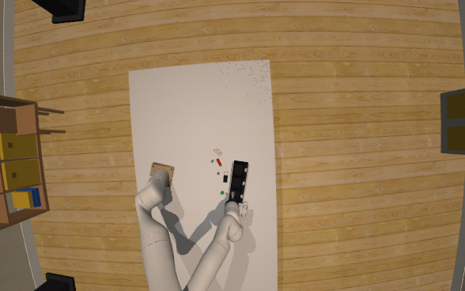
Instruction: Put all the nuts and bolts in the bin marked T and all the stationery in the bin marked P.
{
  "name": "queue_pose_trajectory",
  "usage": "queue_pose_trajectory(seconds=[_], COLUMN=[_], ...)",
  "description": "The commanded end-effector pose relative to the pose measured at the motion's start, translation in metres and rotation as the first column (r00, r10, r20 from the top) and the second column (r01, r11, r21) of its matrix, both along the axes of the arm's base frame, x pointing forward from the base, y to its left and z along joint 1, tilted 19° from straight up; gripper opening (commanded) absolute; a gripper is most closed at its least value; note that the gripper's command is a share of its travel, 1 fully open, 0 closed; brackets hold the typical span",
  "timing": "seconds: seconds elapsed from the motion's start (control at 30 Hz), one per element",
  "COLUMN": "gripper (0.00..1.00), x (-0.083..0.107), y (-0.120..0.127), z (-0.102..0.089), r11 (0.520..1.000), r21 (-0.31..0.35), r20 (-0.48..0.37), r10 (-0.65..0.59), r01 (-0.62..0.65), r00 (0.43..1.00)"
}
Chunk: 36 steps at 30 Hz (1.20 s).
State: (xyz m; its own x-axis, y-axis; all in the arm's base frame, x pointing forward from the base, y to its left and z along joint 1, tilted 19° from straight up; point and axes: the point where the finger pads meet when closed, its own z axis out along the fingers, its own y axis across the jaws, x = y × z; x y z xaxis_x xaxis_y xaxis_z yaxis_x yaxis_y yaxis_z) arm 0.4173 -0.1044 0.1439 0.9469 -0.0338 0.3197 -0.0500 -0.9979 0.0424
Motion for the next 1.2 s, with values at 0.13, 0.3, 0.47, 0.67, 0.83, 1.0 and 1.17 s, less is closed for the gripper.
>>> queue_pose_trajectory(seconds=[0.13,0.3,0.47,0.67,0.83,1.0,1.17], gripper=[0.09,0.09,0.09,0.09,0.09,0.09,0.09], x=[-0.0007,-0.0007,-0.0007,-0.0007,-0.0007,-0.0031,-0.0043], y=[0.0004,0.0004,0.0004,0.0004,0.0004,0.0016,0.0004], z=[-0.0008,-0.0008,-0.0008,-0.0008,-0.0008,-0.0001,0.0063], r11=[1.000,1.000,1.000,1.000,1.000,1.000,1.000], r21=[0.000,0.000,0.000,0.000,0.000,0.002,-0.003], r20=[-0.001,-0.001,-0.001,-0.001,-0.001,-0.005,-0.005], r10=[0.000,0.000,0.000,0.000,0.000,0.001,0.002], r01=[0.000,0.000,0.000,0.000,0.000,-0.001,-0.002], r00=[1.000,1.000,1.000,1.000,1.000,1.000,1.000])
